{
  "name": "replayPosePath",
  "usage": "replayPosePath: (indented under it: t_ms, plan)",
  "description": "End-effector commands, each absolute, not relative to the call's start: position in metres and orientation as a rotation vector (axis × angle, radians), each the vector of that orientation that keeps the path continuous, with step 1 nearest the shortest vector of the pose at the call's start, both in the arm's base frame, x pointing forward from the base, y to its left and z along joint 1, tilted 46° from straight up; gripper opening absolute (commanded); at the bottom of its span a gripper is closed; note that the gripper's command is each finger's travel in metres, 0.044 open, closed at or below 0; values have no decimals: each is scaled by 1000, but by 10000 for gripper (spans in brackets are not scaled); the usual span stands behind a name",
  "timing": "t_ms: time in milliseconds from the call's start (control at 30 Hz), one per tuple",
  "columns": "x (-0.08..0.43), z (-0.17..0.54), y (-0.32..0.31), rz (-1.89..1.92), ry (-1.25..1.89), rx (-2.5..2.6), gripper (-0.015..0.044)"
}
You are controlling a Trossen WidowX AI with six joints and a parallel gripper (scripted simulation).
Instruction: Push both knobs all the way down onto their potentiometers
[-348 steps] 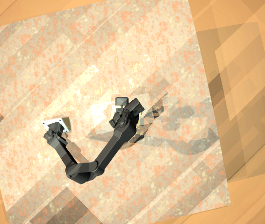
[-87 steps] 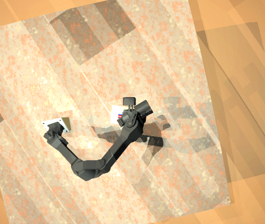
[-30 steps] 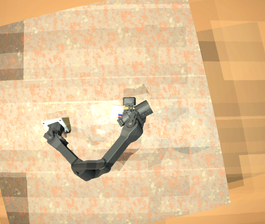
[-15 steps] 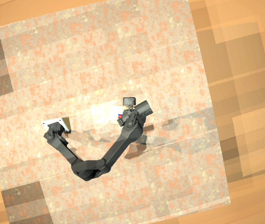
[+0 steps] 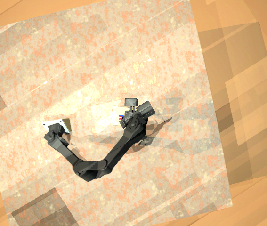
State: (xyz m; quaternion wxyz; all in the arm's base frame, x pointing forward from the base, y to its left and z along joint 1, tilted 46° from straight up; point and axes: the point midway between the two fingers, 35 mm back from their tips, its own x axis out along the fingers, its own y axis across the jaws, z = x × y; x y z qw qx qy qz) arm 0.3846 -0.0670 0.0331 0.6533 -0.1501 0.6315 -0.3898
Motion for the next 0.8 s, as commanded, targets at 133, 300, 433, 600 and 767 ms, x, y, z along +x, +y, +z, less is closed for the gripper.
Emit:
replayPosePath:
  t_ms: [133, 300, 433, 600, 767]
  plan:
    - [386, 41, -58, -889, 1436, -342, 0]
    - [385, 39, -61, -887, 1434, -345, 105]
    - [385, 39, -61, -887, 1434, -345, 210]
    - [347, 43, -37, -880, 1438, -340, 341]
    - [286, 45, -14, -878, 1443, -339, 440]
